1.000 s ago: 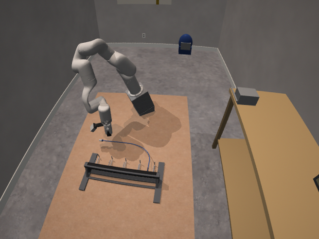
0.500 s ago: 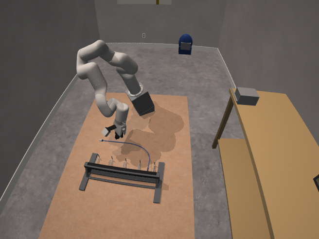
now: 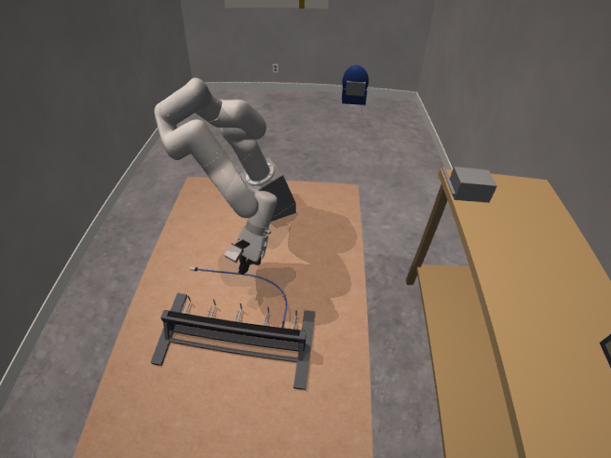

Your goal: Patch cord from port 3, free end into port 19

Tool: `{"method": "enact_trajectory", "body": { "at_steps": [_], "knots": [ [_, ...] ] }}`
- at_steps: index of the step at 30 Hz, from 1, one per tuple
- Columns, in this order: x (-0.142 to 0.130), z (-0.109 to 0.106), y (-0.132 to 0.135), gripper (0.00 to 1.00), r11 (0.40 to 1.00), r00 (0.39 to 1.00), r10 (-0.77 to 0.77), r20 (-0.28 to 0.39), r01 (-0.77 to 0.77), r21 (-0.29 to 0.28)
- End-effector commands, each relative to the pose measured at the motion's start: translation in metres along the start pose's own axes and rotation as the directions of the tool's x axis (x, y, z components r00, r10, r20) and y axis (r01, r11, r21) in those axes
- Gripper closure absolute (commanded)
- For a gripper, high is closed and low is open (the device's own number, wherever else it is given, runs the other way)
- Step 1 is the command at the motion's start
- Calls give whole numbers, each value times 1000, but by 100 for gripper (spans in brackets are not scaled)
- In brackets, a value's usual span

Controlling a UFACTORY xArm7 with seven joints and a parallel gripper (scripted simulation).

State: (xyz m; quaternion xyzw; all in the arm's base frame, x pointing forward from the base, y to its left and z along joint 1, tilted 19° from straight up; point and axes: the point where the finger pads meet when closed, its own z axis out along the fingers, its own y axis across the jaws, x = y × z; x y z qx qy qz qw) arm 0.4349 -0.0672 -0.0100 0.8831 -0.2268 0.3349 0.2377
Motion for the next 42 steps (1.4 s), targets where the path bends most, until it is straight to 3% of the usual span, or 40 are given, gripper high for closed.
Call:
{"method": "enact_trajectory", "body": {
  "at_steps": [1,8,10,12,15,19,27,42],
  "knots": [
    [11,-16,-36,100,994,988,-78,-131,88,67],
    [23,-54,-97,100,963,938,-137,-319,202,180],
    [23,-54,-97,100,963,938,-137,-319,202,180],
    [26,-78,-128,100,938,903,-141,-407,253,238],
    [27,-92,-143,100,922,883,-136,-450,278,268],
    [27,-93,-145,100,920,880,-135,-455,282,272],
    [34,-77,-152,100,920,880,-135,-455,282,272],
    [76,16,-193,100,920,880,-135,-455,282,272]
  ]
}}
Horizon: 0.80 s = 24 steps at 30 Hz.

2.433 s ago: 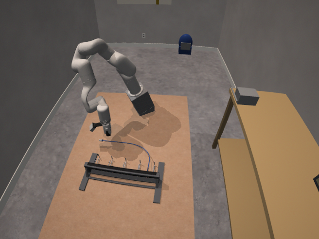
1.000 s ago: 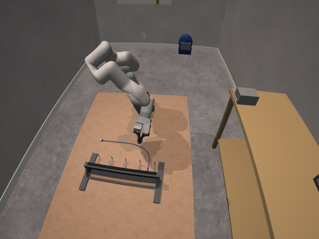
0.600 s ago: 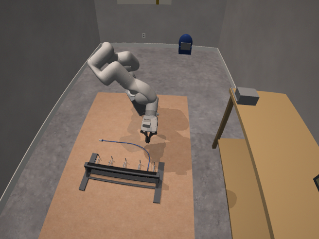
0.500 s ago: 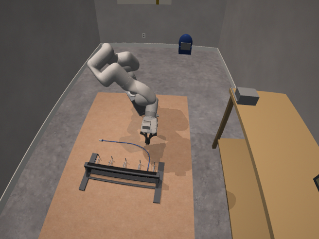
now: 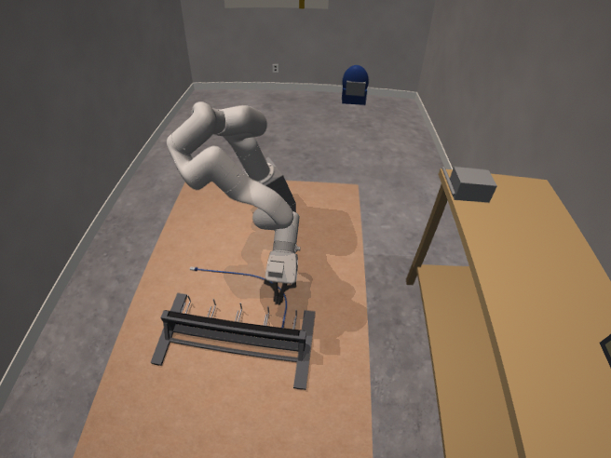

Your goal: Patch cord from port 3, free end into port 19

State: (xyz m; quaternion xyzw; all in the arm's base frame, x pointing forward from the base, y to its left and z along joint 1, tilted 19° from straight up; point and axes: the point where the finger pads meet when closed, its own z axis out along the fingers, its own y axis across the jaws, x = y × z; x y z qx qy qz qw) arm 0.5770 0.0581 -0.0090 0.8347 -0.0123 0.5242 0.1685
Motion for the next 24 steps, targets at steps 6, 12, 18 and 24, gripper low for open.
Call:
{"method": "enact_trajectory", "body": {
  "at_steps": [6,12,18,24],
  "knots": [
    [2,36,-6,100,1000,1000,4,-2,-4,5],
    [2,37,-6,100,1000,1000,4,-2,-4,5],
    [2,37,-6,100,1000,1000,4,-2,-4,5],
    [2,37,-6,100,1000,1000,4,-2,-4,5]
  ]
}}
